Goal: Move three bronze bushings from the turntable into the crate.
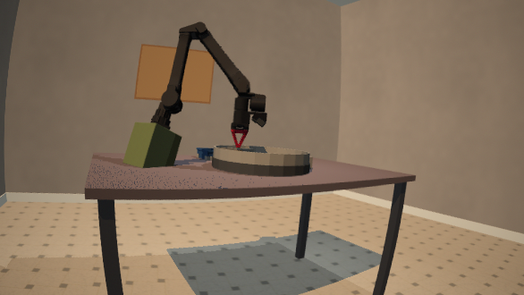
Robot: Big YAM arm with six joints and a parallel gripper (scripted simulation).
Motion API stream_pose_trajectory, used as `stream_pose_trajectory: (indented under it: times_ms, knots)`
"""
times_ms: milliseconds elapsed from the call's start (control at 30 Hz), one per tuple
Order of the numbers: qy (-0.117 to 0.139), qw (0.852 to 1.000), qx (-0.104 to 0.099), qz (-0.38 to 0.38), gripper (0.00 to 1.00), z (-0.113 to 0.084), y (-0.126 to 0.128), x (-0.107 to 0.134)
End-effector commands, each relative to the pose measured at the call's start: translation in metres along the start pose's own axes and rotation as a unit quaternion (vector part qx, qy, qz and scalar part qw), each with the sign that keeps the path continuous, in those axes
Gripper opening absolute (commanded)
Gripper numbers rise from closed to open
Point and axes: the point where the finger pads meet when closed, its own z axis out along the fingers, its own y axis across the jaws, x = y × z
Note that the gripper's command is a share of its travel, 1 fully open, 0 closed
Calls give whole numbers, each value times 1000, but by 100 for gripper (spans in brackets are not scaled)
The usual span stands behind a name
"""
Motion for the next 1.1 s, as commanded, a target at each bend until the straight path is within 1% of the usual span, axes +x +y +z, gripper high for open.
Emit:
stream_pose_trajectory:
  times_ms: [0, 133, 300, 1067]
  knots:
    - [-29, 1000, 6, 3, 13, -15, -3, -24]
    - [-28, 1000, 6, 4, 13, -15, -4, -26]
    - [-15, 1000, 5, 9, 13, -10, -7, -22]
    - [-16, 1000, 5, 6, 13, -9, -6, -23]
